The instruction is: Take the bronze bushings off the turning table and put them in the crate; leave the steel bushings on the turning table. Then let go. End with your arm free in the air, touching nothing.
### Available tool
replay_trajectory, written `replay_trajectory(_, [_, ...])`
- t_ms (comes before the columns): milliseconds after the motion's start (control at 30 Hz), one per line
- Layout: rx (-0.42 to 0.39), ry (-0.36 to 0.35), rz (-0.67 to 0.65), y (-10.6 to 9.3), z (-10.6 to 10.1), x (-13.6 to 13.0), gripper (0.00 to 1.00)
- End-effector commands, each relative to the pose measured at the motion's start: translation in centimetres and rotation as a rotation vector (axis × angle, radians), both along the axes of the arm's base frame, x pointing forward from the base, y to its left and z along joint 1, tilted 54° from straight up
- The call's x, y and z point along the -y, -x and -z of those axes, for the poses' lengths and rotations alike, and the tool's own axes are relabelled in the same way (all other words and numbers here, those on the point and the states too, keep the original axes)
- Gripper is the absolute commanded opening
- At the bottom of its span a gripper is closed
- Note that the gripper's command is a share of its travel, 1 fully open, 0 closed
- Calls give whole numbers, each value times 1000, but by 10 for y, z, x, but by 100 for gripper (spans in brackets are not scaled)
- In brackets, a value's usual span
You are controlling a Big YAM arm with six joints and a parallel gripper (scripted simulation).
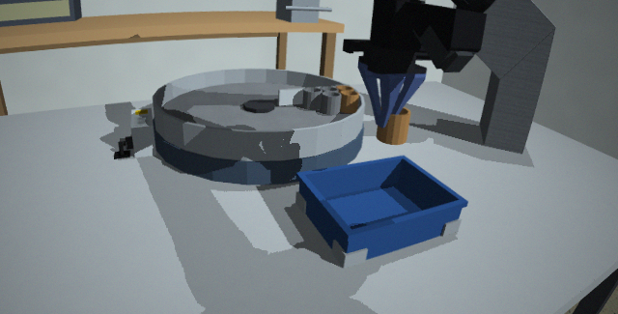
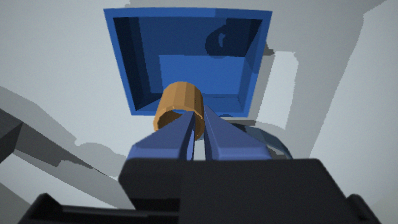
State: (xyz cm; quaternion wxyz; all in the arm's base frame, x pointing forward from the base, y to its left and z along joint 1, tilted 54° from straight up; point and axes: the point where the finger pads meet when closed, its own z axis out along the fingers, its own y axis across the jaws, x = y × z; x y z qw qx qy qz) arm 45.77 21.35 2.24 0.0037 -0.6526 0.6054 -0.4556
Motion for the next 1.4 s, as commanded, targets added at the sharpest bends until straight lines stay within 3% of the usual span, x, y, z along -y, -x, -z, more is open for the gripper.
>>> replay_trajectory(0, [22,-21,-3,-3,-11,-11,0])
replay_trajectory(400, [22,-21,2,-4,-9,-8,0])
replay_trajectory(567, [-5,0,4,-10,12,11,0])
replay_trajectory(767, [0,-3,4,-32,30,28,0])
replay_trajectory(1000, [4,-6,-11,-43,39,29,0])
replay_trajectory(1100, [28,-21,-27,-44,26,19,0])
replay_trajectory(1367, [25,-18,-23,-44,27,22,0])
